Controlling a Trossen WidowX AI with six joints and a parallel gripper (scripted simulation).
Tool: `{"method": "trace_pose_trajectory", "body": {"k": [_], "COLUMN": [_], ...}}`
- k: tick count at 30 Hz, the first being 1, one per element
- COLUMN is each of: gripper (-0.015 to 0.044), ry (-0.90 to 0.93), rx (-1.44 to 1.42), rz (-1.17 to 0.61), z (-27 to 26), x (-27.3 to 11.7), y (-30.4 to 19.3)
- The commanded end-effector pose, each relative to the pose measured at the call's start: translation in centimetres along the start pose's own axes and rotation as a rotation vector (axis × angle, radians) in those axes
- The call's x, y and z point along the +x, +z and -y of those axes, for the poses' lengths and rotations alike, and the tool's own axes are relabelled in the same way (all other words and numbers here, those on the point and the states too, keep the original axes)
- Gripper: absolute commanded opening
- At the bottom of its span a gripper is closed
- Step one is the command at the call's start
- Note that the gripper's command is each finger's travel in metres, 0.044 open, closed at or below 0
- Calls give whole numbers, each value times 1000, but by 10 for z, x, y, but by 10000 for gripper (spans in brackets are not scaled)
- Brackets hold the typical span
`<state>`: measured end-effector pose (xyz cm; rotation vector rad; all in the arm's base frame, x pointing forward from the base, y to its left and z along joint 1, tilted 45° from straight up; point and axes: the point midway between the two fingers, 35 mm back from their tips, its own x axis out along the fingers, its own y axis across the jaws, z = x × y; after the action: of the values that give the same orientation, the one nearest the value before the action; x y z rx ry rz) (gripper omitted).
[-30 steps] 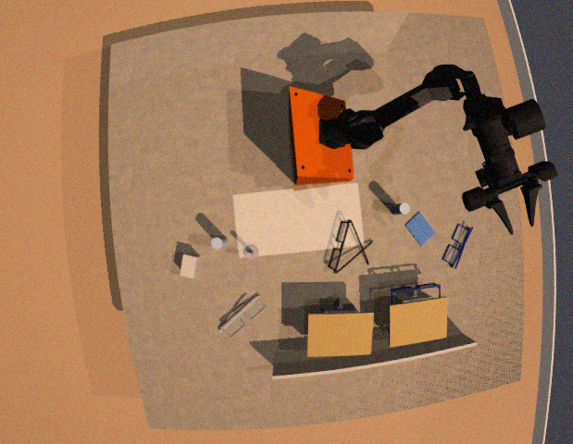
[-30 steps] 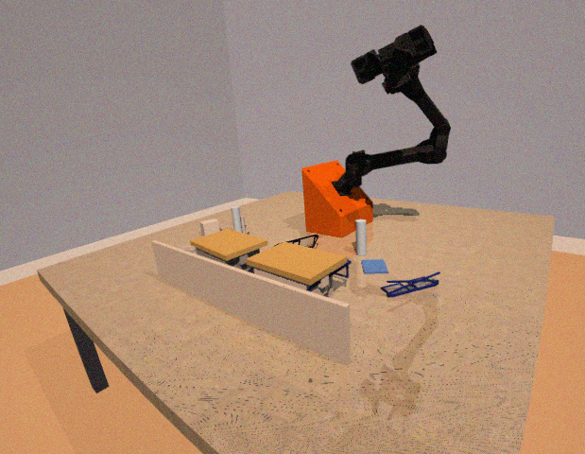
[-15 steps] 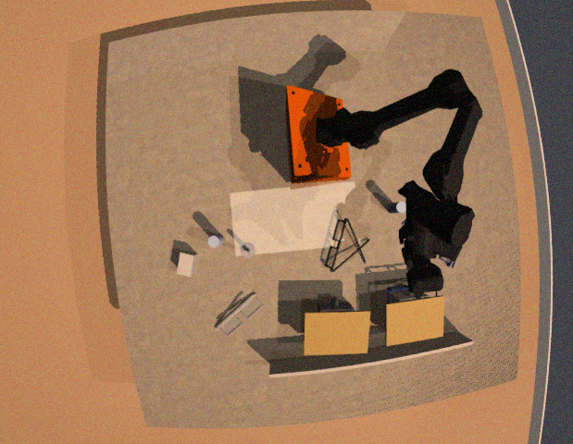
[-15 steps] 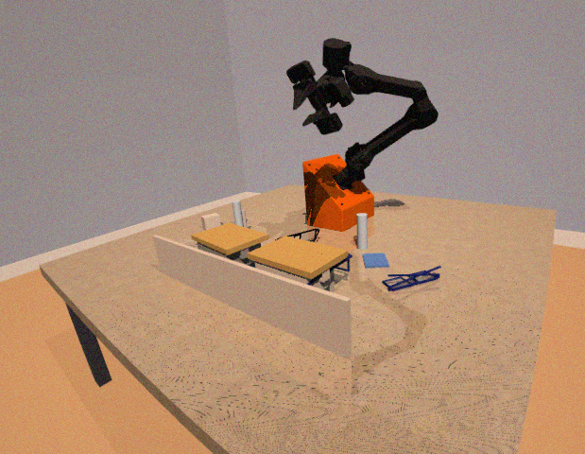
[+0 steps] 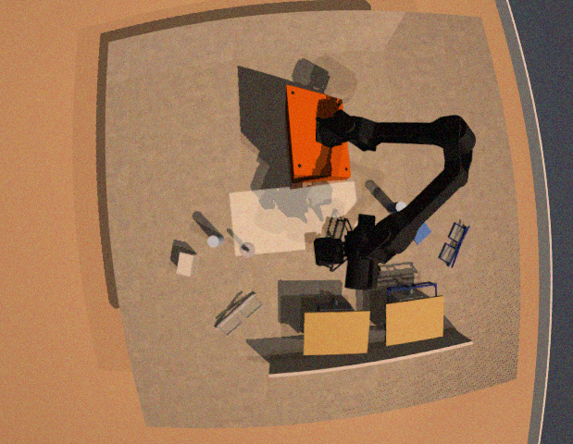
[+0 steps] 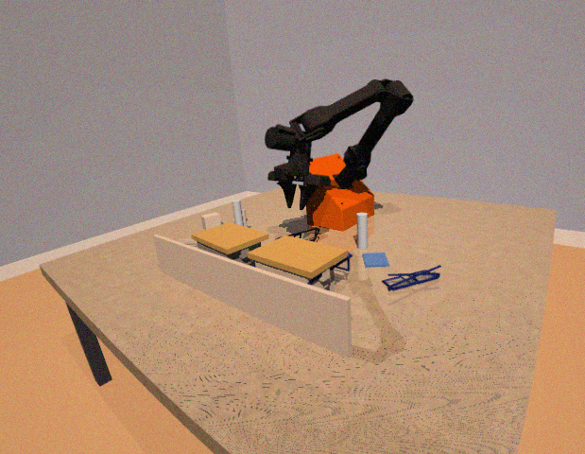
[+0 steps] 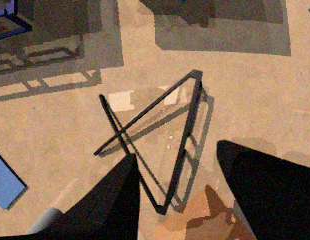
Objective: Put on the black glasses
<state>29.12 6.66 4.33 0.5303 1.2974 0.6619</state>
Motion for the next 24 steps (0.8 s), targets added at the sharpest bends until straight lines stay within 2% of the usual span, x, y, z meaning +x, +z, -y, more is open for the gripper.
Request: {"method": "trace_pose_trajectory", "body": {"k": [1, 7, 10, 24], "gripper": [200, 200, 121, 120], "ry": [-19, -28, -28, -29], "rx": [299, 362, 362, 362], "rz": [-203, -246, -246, -246], "z": [9, -1, -1, 0], "x": [30, 34, 34, 43], "y": [-43, -53, -53, -54]}}
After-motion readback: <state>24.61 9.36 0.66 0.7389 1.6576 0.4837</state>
